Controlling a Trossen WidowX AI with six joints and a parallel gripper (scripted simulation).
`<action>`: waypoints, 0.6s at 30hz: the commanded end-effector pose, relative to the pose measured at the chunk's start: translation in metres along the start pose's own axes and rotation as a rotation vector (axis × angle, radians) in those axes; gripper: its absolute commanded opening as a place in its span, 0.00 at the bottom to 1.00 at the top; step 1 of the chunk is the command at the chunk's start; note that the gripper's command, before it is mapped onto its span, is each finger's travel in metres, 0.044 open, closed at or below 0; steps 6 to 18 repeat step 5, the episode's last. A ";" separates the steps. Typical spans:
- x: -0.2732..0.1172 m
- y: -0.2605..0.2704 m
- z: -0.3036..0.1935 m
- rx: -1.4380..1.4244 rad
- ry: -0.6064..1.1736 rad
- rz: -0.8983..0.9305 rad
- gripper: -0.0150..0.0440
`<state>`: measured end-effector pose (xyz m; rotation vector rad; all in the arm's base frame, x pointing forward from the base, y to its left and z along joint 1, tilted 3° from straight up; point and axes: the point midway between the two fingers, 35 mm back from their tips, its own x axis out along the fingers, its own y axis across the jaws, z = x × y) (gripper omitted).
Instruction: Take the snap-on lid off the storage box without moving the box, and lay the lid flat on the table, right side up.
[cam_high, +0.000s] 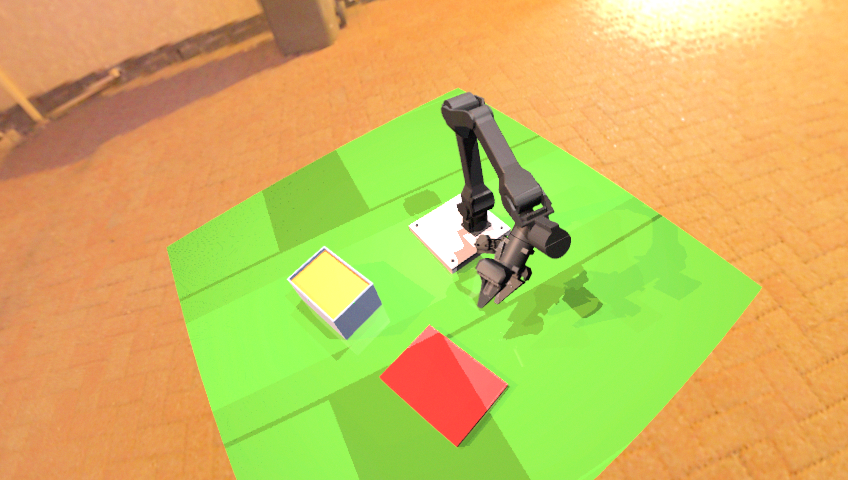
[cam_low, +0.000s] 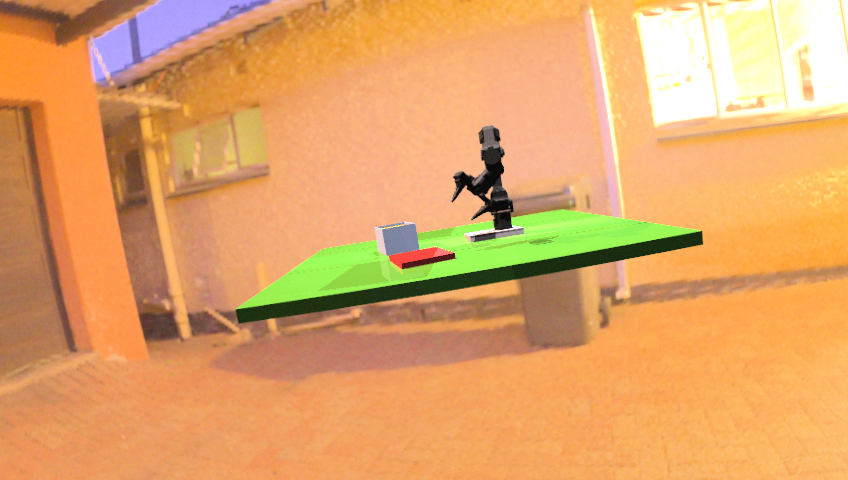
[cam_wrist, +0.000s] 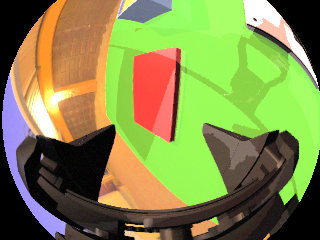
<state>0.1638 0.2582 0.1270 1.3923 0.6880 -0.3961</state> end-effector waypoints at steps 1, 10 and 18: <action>0.000 0.001 0.000 0.005 -0.001 0.004 1.00; 0.000 0.001 0.000 0.005 -0.001 0.004 1.00; 0.000 0.001 0.000 0.005 -0.001 0.004 1.00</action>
